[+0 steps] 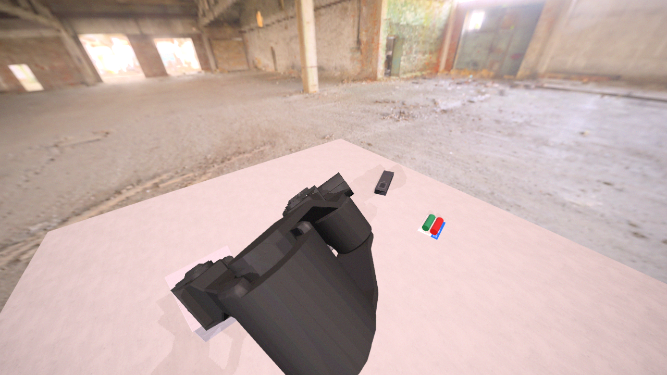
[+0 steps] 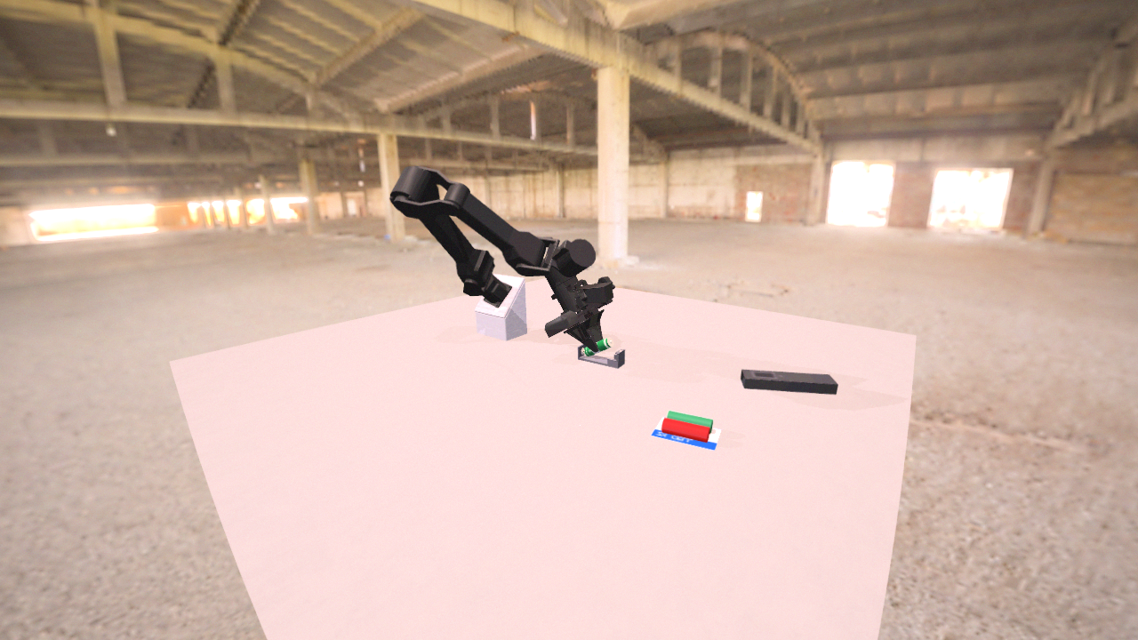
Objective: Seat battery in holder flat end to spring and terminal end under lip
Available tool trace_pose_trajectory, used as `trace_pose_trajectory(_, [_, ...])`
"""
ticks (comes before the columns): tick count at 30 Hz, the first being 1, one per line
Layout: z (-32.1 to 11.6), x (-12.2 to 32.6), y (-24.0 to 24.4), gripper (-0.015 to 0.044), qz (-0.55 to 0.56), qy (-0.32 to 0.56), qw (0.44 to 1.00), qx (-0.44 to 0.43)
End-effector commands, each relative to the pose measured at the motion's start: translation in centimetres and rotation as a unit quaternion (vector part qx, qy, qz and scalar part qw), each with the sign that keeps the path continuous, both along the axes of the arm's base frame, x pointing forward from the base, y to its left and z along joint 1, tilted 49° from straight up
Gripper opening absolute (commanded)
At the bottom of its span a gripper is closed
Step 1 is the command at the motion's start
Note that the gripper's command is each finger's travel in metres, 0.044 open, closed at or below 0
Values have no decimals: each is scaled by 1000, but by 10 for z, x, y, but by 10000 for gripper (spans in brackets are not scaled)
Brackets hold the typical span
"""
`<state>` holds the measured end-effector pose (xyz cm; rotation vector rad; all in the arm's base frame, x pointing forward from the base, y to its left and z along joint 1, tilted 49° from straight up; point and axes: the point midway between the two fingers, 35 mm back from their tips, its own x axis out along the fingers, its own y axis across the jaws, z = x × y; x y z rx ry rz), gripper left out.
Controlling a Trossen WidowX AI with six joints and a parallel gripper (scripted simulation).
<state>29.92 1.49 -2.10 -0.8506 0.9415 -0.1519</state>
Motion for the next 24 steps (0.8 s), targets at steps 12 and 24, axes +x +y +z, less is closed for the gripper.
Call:
trace_pose_trajectory(12, [-7, 2, 1, 67, -23, 30, 999, 3])
trace_pose_trajectory(24, [-11, 6, 3, 67, -44, 49, 998, 8])
